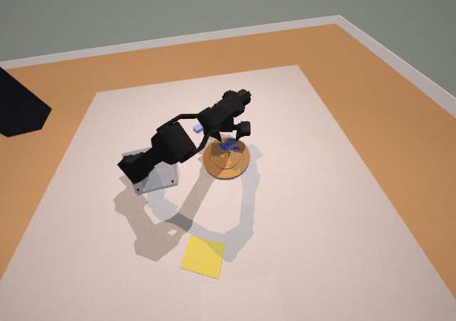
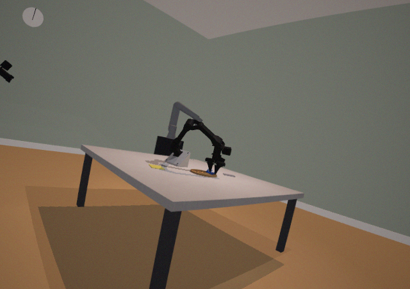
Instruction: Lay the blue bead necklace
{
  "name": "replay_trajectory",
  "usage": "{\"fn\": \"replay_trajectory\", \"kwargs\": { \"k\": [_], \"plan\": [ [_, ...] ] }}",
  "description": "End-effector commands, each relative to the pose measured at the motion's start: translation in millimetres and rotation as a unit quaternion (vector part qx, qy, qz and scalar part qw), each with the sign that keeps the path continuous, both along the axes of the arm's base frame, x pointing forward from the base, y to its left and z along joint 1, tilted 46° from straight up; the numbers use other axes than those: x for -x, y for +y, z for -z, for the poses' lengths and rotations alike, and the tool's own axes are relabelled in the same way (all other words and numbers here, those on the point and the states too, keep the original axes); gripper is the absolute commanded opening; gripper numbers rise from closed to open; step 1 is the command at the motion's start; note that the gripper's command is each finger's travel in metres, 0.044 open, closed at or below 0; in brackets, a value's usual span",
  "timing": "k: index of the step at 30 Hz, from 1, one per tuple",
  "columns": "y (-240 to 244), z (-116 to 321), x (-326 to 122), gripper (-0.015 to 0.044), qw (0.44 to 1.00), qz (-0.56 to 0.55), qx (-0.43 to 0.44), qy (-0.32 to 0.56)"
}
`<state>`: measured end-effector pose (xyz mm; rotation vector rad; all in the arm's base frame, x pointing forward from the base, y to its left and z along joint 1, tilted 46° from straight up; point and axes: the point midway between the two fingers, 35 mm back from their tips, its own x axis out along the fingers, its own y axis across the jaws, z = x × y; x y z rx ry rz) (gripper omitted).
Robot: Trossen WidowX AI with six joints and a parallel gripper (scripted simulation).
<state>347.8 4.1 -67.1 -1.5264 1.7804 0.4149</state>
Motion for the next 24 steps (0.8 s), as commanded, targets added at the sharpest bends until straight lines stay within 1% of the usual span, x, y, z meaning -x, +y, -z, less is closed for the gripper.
{"fn": "replay_trajectory", "kwargs": {
  "k": [1,22,24],
  "plan": [
    [0.1,-0.3,-0.3,0.0144,1.0,0.0,0.0,-0.001],
    [0.1,-0.3,-0.3,0.0004,1.0,0.0,0.0,-0.001],
    [0.1,-0.3,-0.3,0.0,1.0,0.0,0.0,-0.001]
  ]
}}
